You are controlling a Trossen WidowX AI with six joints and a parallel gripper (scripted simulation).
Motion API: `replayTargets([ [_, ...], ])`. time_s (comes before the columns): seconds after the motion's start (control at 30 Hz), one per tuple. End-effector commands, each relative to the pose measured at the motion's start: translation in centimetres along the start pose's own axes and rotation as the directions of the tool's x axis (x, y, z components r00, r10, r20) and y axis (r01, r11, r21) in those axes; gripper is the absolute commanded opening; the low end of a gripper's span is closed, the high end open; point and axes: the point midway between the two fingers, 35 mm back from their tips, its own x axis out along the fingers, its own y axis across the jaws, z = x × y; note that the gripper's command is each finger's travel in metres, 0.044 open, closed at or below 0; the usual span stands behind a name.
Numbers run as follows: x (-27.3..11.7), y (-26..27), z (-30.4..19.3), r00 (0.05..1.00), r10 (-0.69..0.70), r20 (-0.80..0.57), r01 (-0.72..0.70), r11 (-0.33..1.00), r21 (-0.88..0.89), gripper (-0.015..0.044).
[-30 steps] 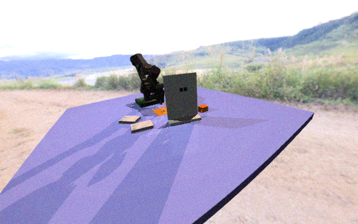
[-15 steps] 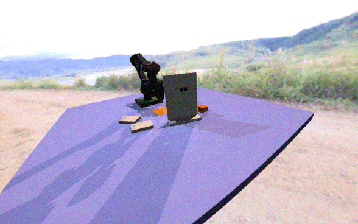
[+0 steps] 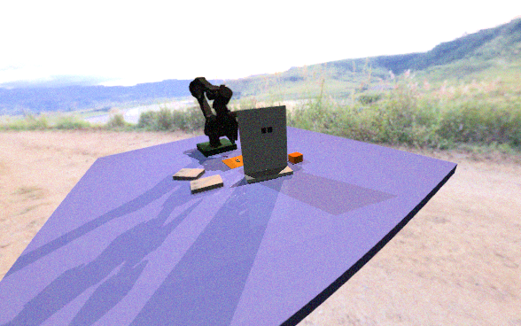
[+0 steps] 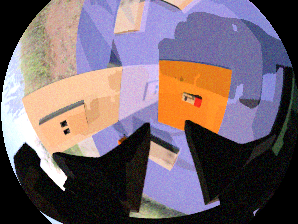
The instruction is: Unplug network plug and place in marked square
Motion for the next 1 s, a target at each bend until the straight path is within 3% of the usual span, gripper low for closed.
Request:
replayTargets([
  [0.0,-0.6,0.3,-0.1,1.0,0.002,-0.005,-0.002,1.0,-0.003,0.0156],
  [0.97,-4.3,2.5,0.0,1.0,0.0,-0.001,0.0,1.0,-0.001,0.0156],
])
